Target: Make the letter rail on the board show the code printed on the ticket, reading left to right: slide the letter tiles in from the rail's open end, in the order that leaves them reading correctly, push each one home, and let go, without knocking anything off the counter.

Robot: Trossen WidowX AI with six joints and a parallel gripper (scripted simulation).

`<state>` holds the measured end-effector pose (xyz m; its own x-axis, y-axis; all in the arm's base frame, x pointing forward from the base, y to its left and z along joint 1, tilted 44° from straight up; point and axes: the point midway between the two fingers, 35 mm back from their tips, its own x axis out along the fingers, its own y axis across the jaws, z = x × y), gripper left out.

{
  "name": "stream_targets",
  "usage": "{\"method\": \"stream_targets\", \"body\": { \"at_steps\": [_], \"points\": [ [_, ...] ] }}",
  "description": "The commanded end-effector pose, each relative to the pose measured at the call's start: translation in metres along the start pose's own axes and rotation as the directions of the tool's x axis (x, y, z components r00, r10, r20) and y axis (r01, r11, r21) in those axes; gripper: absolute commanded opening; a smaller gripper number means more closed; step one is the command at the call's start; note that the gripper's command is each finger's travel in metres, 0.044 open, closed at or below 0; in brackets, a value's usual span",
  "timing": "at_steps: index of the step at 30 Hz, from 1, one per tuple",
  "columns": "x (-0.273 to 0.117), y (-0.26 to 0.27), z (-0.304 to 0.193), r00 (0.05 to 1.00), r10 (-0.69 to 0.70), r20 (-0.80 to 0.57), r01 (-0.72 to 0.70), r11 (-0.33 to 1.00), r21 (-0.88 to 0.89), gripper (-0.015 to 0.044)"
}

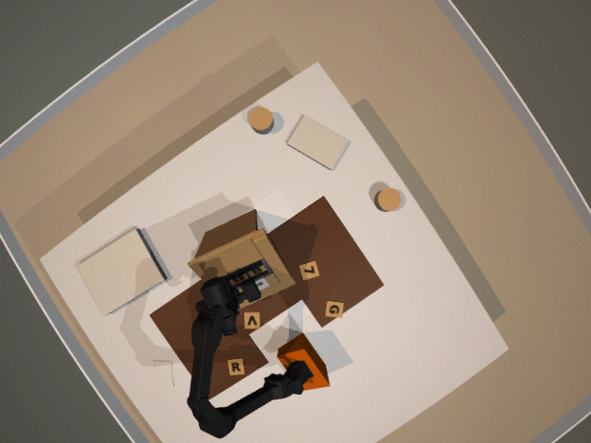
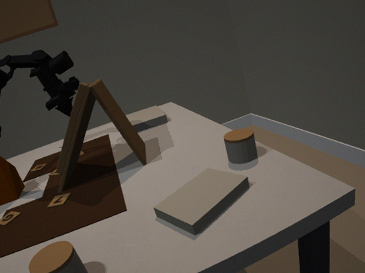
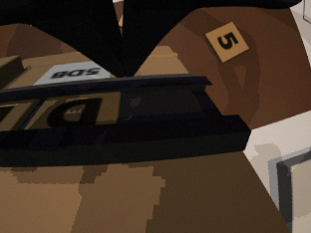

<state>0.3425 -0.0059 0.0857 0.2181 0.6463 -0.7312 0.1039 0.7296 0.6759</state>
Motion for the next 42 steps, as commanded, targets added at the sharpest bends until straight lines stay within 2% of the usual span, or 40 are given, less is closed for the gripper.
{"method": "stream_targets", "body": {
  "at_steps": [1, 42],
  "points": [
    [0.003, -0.001, 0.002, 1.0, 0.003, -0.001, -0.003, 1.0, 0.005, 0.0],
    [0.019, 0.0, 0.015, 1.0, 0.004, 0.0, -0.004, 1.0, 0.004, 0.0]
  ]
}}
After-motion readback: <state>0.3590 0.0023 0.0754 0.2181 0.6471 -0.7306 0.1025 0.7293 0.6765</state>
